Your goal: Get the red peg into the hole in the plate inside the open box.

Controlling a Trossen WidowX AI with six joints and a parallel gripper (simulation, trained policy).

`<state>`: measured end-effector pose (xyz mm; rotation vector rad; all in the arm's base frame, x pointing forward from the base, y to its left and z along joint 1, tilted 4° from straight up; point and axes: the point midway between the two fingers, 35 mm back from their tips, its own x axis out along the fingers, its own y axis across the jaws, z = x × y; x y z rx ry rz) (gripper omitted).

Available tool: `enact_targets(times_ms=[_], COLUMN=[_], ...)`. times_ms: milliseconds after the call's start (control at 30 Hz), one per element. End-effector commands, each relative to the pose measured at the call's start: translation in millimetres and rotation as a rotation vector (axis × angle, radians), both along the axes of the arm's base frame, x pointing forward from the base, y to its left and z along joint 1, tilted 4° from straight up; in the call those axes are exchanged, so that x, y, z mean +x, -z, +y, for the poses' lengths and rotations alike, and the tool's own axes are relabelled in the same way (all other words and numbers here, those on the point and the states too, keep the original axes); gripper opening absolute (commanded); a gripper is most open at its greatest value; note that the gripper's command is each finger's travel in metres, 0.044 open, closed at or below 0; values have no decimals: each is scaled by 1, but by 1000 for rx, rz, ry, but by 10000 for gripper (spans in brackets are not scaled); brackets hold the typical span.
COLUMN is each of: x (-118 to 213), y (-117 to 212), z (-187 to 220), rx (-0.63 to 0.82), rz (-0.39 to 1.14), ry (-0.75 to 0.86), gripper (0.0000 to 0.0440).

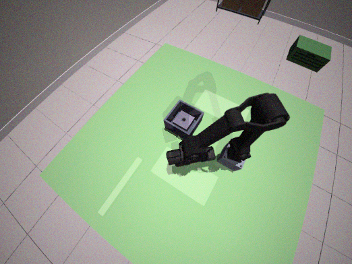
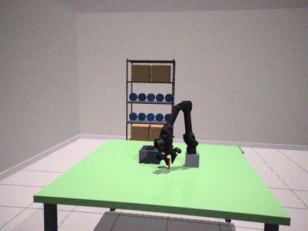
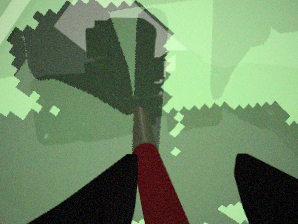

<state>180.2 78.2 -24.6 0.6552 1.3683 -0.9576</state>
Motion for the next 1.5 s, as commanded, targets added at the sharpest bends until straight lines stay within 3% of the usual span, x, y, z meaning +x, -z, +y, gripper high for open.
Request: enact_targets(times_ms=[0,133,167,867,1467], x=[-3,-3,-2,11,40], y=[4,3,1,-41,-90], z=[1,2,0,-29,-56], rx=[13,36,29,-90,-164], rz=[25,49,41,-69,-111], ry=[6,2,-5,-138,-221], gripper=[112,7,0,0,0])
